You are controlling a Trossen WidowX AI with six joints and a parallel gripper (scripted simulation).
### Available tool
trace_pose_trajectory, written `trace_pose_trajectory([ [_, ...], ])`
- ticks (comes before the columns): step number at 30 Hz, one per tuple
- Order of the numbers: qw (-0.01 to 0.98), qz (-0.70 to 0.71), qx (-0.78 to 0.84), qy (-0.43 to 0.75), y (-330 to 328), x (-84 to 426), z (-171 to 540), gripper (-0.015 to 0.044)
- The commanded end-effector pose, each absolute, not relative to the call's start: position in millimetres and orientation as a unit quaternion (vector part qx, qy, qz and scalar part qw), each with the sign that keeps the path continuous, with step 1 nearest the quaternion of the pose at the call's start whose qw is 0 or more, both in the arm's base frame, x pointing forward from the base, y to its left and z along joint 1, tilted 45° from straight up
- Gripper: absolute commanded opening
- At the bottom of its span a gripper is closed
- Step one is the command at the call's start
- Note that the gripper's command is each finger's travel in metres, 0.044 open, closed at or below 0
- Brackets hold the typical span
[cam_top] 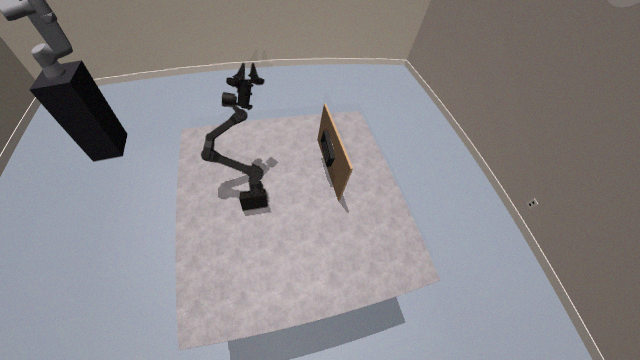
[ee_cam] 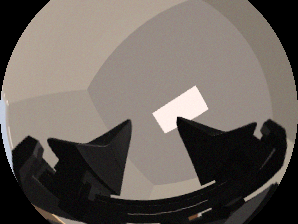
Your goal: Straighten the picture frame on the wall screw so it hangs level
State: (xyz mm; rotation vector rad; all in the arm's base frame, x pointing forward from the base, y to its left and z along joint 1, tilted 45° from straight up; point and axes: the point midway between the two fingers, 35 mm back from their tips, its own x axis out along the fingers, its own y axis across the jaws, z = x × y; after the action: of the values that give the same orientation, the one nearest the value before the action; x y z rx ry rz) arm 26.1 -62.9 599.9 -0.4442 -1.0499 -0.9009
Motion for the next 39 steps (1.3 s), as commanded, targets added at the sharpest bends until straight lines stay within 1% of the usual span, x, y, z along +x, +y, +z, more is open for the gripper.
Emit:
trace_pose_trajectory([
  [1, 0.855, -0.200, 0.043, -0.477, -60, 81, 544, 0.0260],
  [12, 0.867, -0.083, 0.241, -0.428, -57, 113, 499, 0.0260],
  [21, 0.830, -0.001, 0.429, -0.357, -51, 139, 451, 0.0260],
  [30, 0.737, 0.052, 0.620, -0.263, -43, 163, 396, 0.0260],
  [39, 0.586, 0.064, 0.792, -0.161, -32, 182, 334, 0.0260],
])
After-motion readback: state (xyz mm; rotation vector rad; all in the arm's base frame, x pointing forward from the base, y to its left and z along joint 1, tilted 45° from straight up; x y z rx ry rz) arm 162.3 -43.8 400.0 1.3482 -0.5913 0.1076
